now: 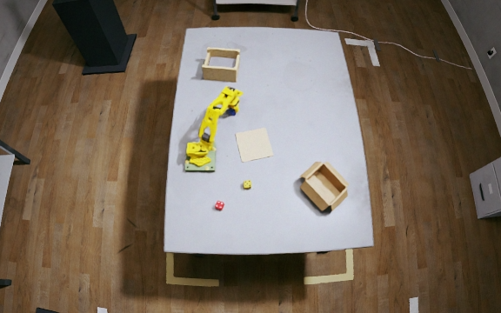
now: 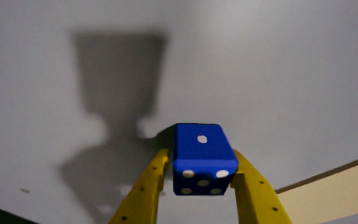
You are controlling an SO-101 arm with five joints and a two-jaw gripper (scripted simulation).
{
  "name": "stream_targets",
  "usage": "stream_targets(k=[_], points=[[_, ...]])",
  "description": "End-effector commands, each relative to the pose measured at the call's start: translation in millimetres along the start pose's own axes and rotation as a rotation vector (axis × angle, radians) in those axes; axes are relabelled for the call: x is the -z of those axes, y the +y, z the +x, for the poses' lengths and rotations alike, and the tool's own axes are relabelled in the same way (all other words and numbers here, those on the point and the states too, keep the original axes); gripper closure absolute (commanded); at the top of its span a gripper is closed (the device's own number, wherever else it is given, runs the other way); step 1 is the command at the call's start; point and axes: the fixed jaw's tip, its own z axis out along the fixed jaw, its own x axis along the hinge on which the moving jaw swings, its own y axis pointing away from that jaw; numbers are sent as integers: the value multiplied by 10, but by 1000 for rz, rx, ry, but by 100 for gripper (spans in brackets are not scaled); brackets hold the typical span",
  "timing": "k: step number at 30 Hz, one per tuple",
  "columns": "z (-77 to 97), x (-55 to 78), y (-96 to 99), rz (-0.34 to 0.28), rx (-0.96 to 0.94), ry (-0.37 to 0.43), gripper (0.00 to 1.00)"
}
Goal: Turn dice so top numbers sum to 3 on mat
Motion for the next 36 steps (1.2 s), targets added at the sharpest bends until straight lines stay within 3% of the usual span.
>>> stream_targets(k=[1,19,29,36], points=[[41,-52,-20,0,5,22,81],[41,-52,-40,0,5,22,84],[41,-52,-40,0,5,22,99],[41,-51,-39,0,5,22,100]])
